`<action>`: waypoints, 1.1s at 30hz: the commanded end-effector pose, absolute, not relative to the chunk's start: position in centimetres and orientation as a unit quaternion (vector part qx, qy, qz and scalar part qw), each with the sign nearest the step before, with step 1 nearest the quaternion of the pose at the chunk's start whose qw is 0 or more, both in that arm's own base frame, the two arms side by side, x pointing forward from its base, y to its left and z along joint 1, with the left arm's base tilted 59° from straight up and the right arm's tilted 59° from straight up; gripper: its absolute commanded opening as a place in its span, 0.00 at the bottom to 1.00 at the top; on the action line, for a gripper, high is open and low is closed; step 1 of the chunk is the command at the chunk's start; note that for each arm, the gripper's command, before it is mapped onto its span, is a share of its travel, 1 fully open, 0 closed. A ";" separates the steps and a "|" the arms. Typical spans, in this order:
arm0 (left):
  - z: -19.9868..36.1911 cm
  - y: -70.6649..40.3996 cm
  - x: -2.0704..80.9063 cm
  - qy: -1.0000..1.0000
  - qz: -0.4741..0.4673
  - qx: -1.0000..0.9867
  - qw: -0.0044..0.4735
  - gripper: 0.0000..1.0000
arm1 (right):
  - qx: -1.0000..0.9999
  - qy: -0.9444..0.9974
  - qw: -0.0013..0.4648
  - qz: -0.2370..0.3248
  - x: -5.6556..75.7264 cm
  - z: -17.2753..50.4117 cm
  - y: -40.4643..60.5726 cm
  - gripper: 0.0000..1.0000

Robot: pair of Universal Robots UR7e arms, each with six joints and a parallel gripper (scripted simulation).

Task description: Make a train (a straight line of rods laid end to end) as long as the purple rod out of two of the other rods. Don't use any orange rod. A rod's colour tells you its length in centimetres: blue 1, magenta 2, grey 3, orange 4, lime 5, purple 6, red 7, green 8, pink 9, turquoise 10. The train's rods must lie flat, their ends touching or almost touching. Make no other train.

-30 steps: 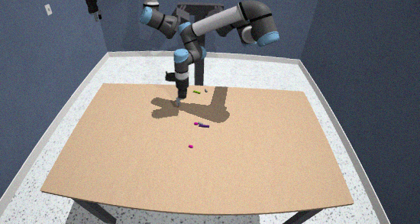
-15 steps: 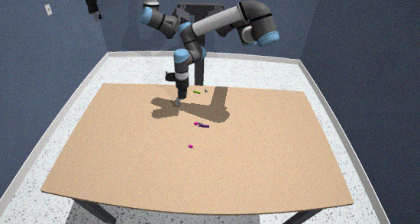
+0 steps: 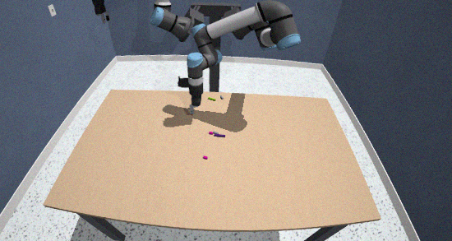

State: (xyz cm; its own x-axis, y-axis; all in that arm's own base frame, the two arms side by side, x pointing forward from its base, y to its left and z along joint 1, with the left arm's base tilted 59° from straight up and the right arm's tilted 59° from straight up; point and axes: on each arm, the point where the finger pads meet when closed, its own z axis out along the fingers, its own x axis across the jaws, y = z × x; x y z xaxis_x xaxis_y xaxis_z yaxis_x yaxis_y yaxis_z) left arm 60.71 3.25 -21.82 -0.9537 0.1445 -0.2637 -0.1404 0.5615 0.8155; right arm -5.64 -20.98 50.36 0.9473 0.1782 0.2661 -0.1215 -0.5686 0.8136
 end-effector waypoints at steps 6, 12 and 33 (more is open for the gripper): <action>-22.1 3.3 59.8 0.870 0.474 0.040 0.132 1.00 | 0.870 0.016 0.465 0.162 -5.7 50.4 -21.0 1.00; -22.6 3.5 57.9 0.863 0.483 0.114 0.091 1.00 | 0.870 0.016 0.465 0.162 -5.7 50.4 -21.0 1.00; -23.5 5.0 51.6 0.791 0.488 0.364 -0.056 1.00 | 0.870 0.016 0.465 0.162 -5.7 50.4 -21.0 1.00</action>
